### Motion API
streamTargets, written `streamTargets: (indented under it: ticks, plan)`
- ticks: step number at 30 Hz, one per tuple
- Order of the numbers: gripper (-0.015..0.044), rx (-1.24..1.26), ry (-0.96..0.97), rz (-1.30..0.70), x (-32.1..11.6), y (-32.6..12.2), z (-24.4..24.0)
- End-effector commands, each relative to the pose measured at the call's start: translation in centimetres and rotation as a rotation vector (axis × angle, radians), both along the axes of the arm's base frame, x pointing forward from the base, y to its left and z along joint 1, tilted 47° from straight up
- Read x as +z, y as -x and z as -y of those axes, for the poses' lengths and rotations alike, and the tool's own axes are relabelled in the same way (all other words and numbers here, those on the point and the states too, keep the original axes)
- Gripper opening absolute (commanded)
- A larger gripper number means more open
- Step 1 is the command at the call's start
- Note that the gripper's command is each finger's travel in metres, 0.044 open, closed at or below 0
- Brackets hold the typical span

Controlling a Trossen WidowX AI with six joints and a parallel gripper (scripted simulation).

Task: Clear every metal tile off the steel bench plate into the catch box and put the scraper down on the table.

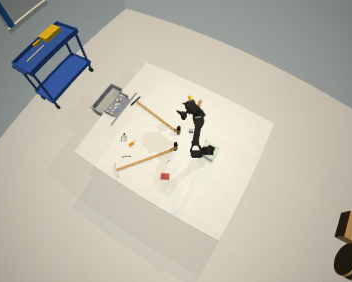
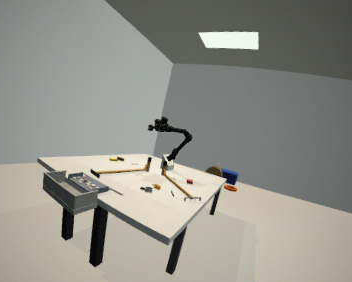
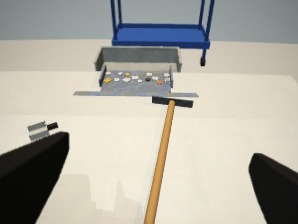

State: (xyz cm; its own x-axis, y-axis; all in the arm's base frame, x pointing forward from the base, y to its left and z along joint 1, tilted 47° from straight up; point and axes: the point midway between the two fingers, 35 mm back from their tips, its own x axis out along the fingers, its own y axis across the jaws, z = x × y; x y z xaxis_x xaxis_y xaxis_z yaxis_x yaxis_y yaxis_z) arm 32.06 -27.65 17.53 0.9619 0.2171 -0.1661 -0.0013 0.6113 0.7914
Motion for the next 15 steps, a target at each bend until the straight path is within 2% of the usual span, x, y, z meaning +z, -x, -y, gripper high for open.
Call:
streamTargets:
  ticks: [1,15]
  plan:
    - [0.044,-0.012,0.01,0.023,0.6,1.3,-0.4]
    - [0.044,-0.063,0.062,0.088,1.8,5.6,-1.5]
